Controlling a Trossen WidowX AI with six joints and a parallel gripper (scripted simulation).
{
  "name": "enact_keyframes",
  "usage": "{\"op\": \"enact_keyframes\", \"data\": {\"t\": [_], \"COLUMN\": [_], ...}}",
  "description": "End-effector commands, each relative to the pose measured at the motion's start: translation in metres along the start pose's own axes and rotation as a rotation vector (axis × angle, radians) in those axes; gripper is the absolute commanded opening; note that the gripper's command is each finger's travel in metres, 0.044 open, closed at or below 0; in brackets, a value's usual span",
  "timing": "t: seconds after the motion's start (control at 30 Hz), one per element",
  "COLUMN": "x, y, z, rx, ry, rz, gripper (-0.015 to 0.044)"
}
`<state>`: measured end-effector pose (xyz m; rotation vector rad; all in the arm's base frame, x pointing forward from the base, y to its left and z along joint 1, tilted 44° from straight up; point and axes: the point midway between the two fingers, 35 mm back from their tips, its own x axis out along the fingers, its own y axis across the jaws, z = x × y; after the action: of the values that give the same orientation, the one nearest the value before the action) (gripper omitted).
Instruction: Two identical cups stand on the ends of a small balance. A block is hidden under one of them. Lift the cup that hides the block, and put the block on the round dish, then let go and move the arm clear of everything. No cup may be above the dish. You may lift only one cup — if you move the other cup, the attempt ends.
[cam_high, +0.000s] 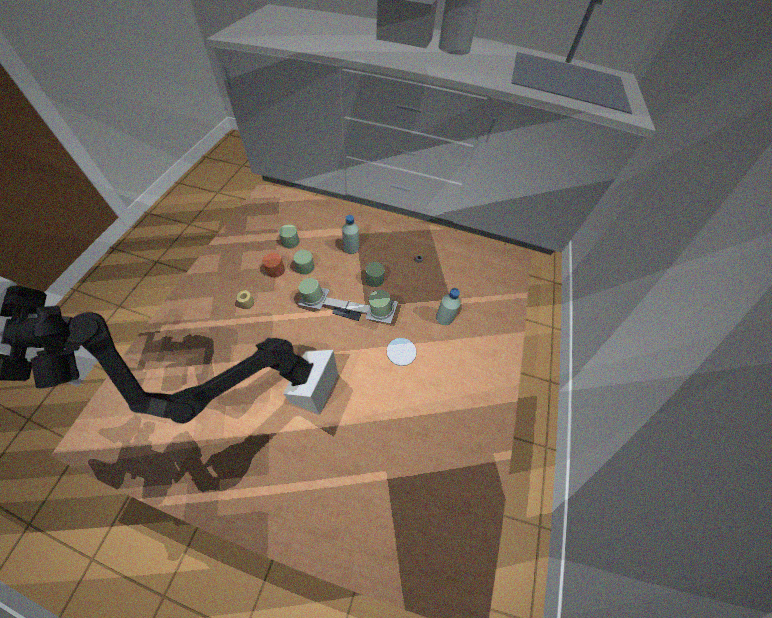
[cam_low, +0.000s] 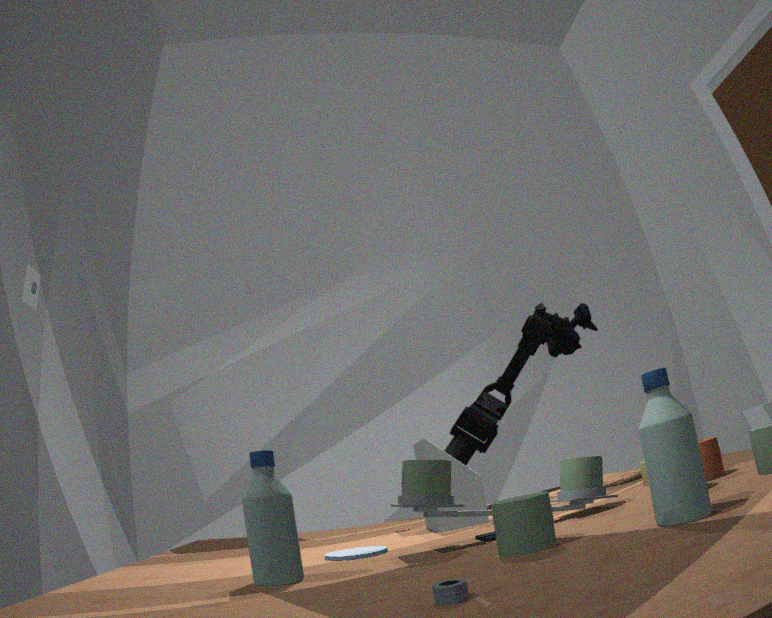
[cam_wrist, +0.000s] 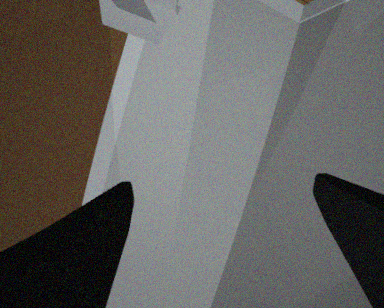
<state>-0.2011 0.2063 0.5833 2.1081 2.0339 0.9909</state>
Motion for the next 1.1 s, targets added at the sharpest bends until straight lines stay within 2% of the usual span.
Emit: {"op": "enact_keyframes", "data": {"t": [0.0, 0.03, 0.33, 0.53, 1.07], "x": [0.000, 0.000, -0.012, -0.028, -0.084], "y": [0.002, 0.007, 0.091, 0.135, 0.253], "z": [0.000, 0.000, 0.007, 0.007, 0.044], "rx": [0.004, 0.017, 0.230, 0.328, 0.728], "ry": [0.000, 0.001, 0.035, 0.090, 0.206], "rz": [0.004, 0.015, 0.198, 0.268, 0.579], "gripper": [0.0426, 0.0440, 0.0440, 0.0440, 0.0440]}}
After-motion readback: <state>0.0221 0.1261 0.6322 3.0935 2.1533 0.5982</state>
